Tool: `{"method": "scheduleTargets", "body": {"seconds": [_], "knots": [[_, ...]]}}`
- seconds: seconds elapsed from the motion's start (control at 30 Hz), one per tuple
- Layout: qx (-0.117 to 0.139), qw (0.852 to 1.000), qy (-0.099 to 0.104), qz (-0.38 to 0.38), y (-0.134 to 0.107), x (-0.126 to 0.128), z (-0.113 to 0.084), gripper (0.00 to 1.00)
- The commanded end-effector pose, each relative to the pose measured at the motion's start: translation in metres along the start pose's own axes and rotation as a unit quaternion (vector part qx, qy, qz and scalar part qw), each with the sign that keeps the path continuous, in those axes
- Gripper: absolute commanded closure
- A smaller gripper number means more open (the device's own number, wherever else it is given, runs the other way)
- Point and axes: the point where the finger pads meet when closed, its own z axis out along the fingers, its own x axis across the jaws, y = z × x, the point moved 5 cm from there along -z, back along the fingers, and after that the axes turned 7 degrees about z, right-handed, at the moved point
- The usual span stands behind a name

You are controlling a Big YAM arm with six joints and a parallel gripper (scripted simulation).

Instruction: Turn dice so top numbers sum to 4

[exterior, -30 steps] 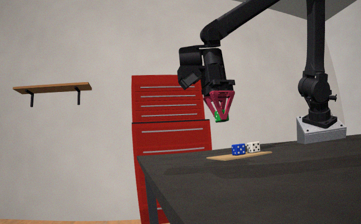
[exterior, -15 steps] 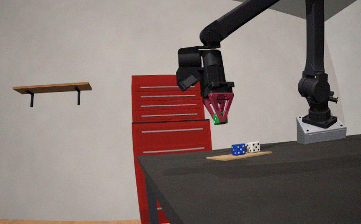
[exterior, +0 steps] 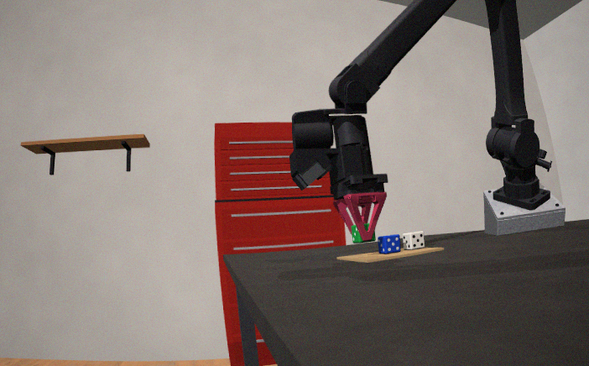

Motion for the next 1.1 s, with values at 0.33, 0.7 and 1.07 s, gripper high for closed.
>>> {"method": "scheduleTargets", "body": {"seconds": [0.33,0.7,1.07], "knots": [[-0.026,1.0,-0.005,0.014,0.006,-0.006,0.01,0.74],[-0.024,1.0,-0.003,0.007,0.005,-0.002,0.008,0.74],[-0.024,1.0,-0.003,0.007,0.005,-0.002,0.008,0.74]]}}
